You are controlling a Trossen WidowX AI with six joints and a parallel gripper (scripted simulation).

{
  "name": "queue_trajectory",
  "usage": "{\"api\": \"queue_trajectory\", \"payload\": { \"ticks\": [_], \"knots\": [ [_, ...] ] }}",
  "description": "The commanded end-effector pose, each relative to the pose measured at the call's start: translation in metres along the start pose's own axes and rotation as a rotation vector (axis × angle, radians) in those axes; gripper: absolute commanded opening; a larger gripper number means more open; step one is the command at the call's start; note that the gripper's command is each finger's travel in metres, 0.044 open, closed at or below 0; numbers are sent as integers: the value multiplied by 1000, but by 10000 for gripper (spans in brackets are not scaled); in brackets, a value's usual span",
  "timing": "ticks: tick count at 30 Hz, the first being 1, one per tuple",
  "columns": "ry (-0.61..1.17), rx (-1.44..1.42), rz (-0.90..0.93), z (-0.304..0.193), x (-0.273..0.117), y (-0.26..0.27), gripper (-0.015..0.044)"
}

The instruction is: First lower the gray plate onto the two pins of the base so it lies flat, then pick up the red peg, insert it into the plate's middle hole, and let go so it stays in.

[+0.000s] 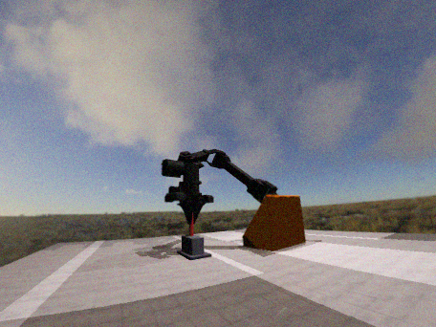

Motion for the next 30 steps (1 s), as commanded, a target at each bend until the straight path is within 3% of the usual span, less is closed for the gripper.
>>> {"api": "queue_trajectory", "payload": {
  "ticks": [1, 4, 30],
  "knots": [
    [0, 0, 0, 0, 0, 0, 79],
    [0, 0, 0, 0, 0, 0, 150],
    [-4, -11, -7, -6, -11, -1, 150]
  ]
}}
Point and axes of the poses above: the point midway between the two fingers, 35 mm back from their tips, its own x axis out along the fingers, its own y axis across the jaws, z = x × y, the point moved 1 cm from there along -x, back along the fingers, and after that the axes turned 13 degrees about -x, right-handed, at the moved point
